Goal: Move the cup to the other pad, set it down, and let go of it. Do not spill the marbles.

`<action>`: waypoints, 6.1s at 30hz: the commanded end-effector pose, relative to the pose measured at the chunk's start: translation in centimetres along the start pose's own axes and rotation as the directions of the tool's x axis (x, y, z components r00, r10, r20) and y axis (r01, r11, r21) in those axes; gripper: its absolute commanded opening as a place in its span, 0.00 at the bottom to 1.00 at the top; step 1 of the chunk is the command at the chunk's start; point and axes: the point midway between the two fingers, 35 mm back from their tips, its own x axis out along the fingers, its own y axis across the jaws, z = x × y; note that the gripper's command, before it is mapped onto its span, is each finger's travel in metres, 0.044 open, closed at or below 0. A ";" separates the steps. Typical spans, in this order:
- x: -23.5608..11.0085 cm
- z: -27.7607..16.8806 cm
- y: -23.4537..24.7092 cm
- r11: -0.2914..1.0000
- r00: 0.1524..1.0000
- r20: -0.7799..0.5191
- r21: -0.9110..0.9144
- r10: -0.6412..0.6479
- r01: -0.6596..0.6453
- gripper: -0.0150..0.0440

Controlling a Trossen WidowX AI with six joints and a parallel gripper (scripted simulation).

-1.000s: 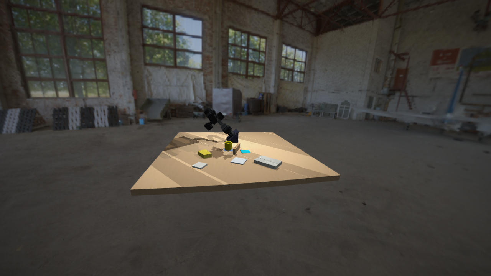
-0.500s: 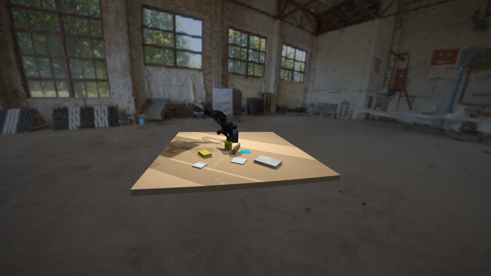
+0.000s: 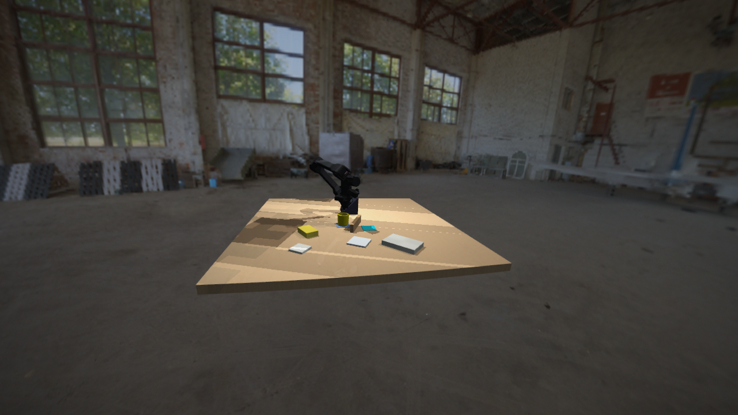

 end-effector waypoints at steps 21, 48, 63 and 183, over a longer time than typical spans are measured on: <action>2.6 0.1 -0.3 1.000 1.000 -0.017 -0.031 -0.006 0.005 0.54; 6.0 -0.2 -0.2 1.000 1.000 -0.021 -0.030 -0.008 0.007 0.54; 5.8 -0.1 -0.4 1.000 1.000 -0.015 -0.018 -0.009 0.009 0.42; -1.5 11.6 1.6 1.000 1.000 -0.013 -0.028 -0.005 0.004 0.25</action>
